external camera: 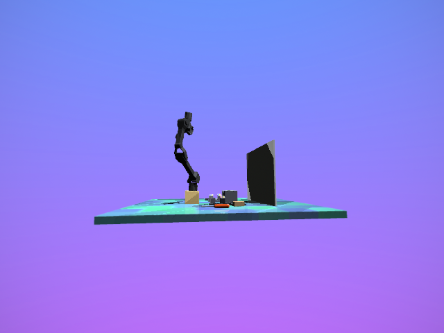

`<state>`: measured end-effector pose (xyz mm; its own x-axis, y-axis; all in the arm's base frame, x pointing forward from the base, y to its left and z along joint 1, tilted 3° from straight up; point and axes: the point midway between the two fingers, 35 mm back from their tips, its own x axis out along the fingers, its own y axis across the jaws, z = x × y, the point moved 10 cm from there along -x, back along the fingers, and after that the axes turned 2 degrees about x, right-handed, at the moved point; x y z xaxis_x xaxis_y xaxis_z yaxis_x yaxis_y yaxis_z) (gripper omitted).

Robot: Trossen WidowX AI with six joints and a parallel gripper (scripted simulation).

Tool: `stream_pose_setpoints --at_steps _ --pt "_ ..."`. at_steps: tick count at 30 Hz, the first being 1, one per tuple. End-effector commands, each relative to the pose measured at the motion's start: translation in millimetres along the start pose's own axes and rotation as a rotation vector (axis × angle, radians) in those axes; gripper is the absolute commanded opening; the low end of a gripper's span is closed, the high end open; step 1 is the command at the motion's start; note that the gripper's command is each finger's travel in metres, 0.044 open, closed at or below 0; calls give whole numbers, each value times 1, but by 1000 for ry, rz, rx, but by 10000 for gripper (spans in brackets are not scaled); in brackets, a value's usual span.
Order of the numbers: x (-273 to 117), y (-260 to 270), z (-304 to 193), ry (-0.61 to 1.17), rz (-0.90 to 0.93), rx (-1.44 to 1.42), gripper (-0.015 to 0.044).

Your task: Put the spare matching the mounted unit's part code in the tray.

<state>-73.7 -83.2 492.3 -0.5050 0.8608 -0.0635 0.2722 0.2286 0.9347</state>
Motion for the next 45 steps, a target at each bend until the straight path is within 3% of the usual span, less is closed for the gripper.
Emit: stream_pose_setpoints --at_steps 1,12,20,31,41,45 --pt "27 19 27 -134 -23 -7 440" --pt "84 65 138 -555 -195 -157 440" --pt "81 76 255 -825 -463 -212 440" --pt "6 39 397 -938 -929 -181 440" --pt "-89 -42 474 -735 -1318 -61 440" --pt "-113 -67 485 -647 -1388 -23 440"
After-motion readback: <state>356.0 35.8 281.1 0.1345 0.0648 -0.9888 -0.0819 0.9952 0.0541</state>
